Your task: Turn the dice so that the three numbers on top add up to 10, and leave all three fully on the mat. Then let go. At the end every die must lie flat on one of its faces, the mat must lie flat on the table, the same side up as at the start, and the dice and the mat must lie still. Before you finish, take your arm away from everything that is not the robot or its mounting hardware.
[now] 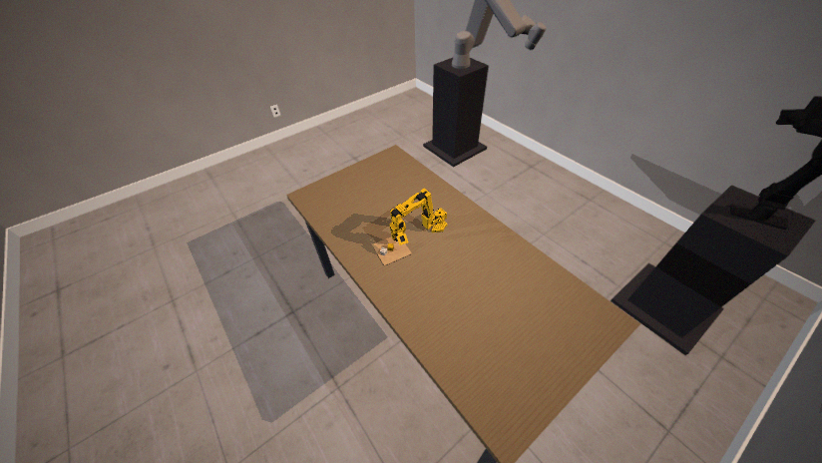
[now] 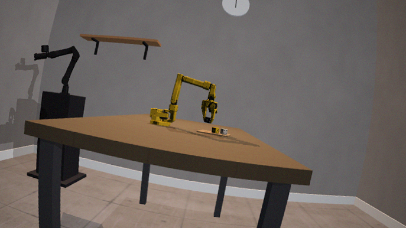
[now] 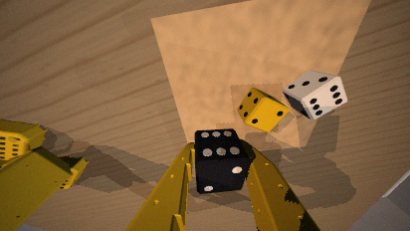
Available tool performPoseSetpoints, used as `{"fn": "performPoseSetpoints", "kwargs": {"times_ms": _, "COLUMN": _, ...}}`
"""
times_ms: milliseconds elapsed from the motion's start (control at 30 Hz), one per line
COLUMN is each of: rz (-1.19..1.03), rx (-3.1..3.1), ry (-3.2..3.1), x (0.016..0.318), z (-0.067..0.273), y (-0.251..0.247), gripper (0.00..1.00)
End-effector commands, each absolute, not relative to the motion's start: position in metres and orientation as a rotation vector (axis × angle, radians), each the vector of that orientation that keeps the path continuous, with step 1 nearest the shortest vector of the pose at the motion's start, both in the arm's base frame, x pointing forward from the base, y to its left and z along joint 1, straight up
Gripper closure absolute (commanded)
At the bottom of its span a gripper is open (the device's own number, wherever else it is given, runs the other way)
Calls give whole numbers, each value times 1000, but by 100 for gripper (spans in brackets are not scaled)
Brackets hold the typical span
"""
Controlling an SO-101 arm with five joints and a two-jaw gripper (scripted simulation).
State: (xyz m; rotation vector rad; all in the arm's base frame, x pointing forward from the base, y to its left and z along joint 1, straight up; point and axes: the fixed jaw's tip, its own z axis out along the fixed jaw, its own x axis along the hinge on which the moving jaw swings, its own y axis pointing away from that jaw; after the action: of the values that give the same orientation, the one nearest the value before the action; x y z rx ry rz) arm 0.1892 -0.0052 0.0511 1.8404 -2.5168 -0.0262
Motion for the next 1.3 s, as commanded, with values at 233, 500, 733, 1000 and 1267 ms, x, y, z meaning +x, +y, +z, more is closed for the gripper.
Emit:
{"fn": "performPoseSetpoints", "kwargs": {"times_ms": 233, "rz": 27, "rx": 1867, "ry": -2554, "x": 194, "z": 58, "y": -3, "gripper": 100}}
{"fn": "performPoseSetpoints", "kwargs": {"times_ms": 500, "rz": 27, "rx": 1867, "ry": -2554, "x": 194, "z": 53, "y": -3, "gripper": 100}}
{"fn": "performPoseSetpoints", "kwargs": {"times_ms": 733, "rz": 27, "rx": 1867, "ry": -2554, "x": 194, "z": 53, "y": -3, "gripper": 100}}
{"fn": "performPoseSetpoints", "kwargs": {"times_ms": 1000, "rz": 27, "rx": 1867, "ry": -2554, "x": 194, "z": 48, "y": -3, "gripper": 100}}
{"fn": "performPoseSetpoints", "kwargs": {"times_ms": 1267, "rz": 27, "rx": 1867, "ry": -2554, "x": 194, "z": 47, "y": -3, "gripper": 100}}
